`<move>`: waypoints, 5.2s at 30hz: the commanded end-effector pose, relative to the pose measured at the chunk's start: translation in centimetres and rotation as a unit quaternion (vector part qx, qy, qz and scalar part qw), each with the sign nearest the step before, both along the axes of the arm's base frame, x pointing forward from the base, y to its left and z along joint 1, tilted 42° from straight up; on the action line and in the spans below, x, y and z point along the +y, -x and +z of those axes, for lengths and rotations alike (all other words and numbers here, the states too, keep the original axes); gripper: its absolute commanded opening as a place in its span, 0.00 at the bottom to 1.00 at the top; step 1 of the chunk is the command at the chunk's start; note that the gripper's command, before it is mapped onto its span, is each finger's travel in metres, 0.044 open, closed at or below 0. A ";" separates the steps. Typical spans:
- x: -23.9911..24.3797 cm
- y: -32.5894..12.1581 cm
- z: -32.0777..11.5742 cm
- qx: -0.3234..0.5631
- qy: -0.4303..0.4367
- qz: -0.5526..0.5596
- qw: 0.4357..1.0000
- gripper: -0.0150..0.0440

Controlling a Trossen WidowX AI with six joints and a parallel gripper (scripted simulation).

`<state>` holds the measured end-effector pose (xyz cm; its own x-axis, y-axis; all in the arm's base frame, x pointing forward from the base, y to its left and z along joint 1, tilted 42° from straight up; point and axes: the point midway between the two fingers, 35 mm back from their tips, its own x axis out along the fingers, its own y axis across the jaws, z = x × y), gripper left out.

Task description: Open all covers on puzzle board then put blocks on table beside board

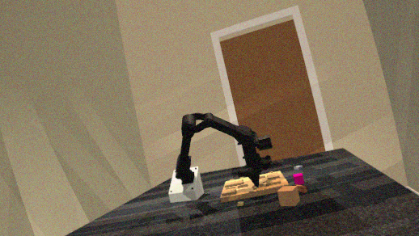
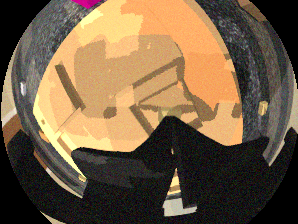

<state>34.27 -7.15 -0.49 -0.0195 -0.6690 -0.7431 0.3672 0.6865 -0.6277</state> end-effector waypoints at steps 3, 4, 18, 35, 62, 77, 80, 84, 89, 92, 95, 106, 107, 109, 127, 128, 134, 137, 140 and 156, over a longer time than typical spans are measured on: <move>-0.2 -0.5 -0.1 0.001 0.002 0.002 1.000 0.25; -0.2 -0.5 -0.1 0.000 0.002 0.001 1.000 0.25; 0.6 -0.4 0.7 0.000 0.002 0.001 1.000 0.25; 4.1 -0.5 4.5 0.000 0.001 0.001 1.000 0.50; 1.8 -0.5 2.1 0.000 0.002 0.001 1.000 0.50; 1.5 -0.4 1.7 0.000 0.002 0.001 1.000 0.50; 1.3 -0.4 1.5 0.000 0.002 0.001 1.000 0.50; 1.0 -0.4 1.2 0.000 0.002 0.001 1.000 0.50; 0.7 -0.4 0.8 0.000 0.002 0.001 1.000 0.50; 0.5 -0.4 0.6 0.000 0.002 0.001 1.000 0.50; 0.3 -0.4 0.5 0.000 0.002 0.001 1.000 0.50; -0.1 -0.4 0.0 0.000 0.002 0.001 1.000 0.50; -0.1 -0.4 -0.1 0.000 0.002 0.001 1.000 0.50; -0.3 -0.4 -0.2 0.000 0.002 0.001 1.000 0.50; -0.3 -0.4 -0.2 -0.002 0.000 -0.003 1.000 0.39; -0.2 -0.4 -0.2 -0.002 0.000 -0.003 1.000 0.39; 0.3 -0.5 0.4 -0.002 0.000 -0.002 1.000 0.39; 0.5 -0.5 0.7 -0.002 0.000 -0.002 1.000 0.39; 0.8 -0.5 0.9 -0.002 0.000 -0.002 1.000 0.39; 2.2 -0.5 2.5 -0.001 0.001 0.000 1.000 0.39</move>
<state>34.62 -5.34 1.54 -0.0236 -0.6734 -0.7389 0.3600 0.6838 -0.6347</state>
